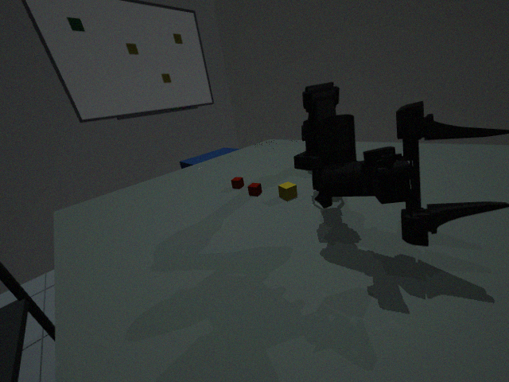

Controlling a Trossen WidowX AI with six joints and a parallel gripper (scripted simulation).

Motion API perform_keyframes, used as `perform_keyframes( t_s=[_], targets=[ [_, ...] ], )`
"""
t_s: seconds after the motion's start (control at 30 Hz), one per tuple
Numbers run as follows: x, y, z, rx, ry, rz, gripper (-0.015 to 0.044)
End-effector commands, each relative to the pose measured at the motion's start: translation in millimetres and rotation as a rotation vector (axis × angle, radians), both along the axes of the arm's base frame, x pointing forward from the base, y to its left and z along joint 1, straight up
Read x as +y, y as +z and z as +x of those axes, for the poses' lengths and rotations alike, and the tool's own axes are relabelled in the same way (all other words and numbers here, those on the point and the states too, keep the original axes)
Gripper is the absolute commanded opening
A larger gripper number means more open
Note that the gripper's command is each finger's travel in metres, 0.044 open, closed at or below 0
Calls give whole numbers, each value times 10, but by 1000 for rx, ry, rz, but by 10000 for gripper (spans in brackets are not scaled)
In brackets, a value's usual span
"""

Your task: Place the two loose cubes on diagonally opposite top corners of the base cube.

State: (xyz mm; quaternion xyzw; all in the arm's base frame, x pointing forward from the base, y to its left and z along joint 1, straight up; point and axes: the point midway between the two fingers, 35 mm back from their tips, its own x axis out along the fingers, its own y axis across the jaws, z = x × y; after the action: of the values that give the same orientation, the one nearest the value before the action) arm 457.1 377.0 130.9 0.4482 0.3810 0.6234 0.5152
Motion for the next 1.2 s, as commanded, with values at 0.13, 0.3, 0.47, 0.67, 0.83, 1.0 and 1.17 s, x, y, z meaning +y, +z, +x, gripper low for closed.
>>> perform_keyframes(
  t_s=[0.13,0.3,0.47,0.67,0.83,1.0,1.17],
  targets=[
    [-250,96,358,116,-144,-35,269],
    [-699,147,781,278,-353,-102,265],
    [-1238,112,1059,435,-562,-189,265],
    [-1763,31,1156,571,-737,-284,265],
    [-2170,-46,1130,671,-860,-365,265],
    [-2587,-129,1015,774,-976,-459,265],
    [-2990,-205,814,876,-1080,-562,265]
  ],
)
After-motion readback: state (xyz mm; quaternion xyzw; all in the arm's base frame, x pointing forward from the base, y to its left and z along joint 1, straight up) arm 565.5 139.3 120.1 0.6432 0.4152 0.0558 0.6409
